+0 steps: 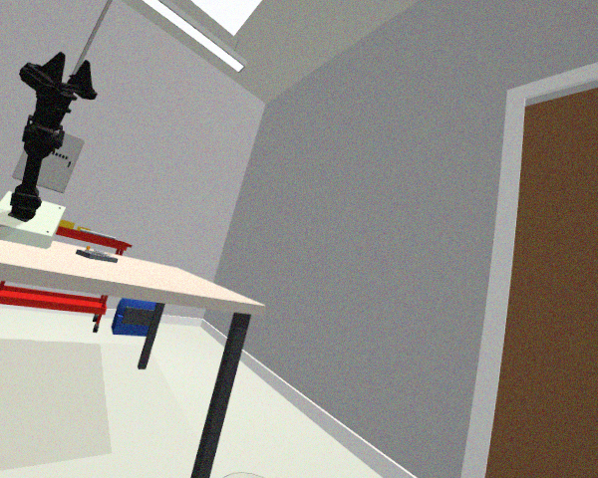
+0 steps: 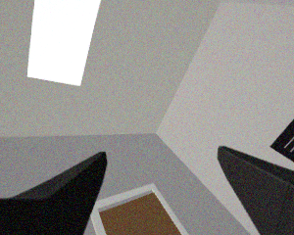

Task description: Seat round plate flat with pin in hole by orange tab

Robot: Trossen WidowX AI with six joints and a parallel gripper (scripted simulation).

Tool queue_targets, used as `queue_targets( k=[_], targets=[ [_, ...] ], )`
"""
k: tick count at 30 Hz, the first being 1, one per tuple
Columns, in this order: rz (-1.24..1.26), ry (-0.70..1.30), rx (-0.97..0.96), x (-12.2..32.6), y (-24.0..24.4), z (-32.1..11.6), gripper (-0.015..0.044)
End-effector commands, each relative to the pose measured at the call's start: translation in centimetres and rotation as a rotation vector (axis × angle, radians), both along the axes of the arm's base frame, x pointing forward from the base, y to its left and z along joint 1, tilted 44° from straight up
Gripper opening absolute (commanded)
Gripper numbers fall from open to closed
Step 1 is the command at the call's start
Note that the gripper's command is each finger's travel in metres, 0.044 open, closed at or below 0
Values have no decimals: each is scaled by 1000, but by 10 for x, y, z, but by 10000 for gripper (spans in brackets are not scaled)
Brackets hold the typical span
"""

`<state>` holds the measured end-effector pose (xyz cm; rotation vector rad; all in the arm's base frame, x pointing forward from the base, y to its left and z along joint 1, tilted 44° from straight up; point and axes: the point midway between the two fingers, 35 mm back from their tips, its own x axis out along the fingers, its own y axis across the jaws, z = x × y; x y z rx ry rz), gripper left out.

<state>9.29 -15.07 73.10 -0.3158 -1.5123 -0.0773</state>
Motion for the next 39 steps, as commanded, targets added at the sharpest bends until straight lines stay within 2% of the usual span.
queue_targets(
  k=[1, 3, 6, 10, 15, 25, 32, 39],
  targets=[
    [-9, 1, 2, 1, 0, 0, 374],
    [-47, 16, 46, 14, -9, -5, 321],
    [51, 105, 279, 67, -59, -27, 242],
    [100, 139, 361, 93, -69, -39, 137],
    [194, 287, 591, 170, -90, -84, 6],
    [230, 576, 884, 274, -93, -182, 0],
    [267, 857, 1069, 341, -54, -274, 0],
    [209, 1152, 1174, 382, -8, -364, 0]
  ],
)
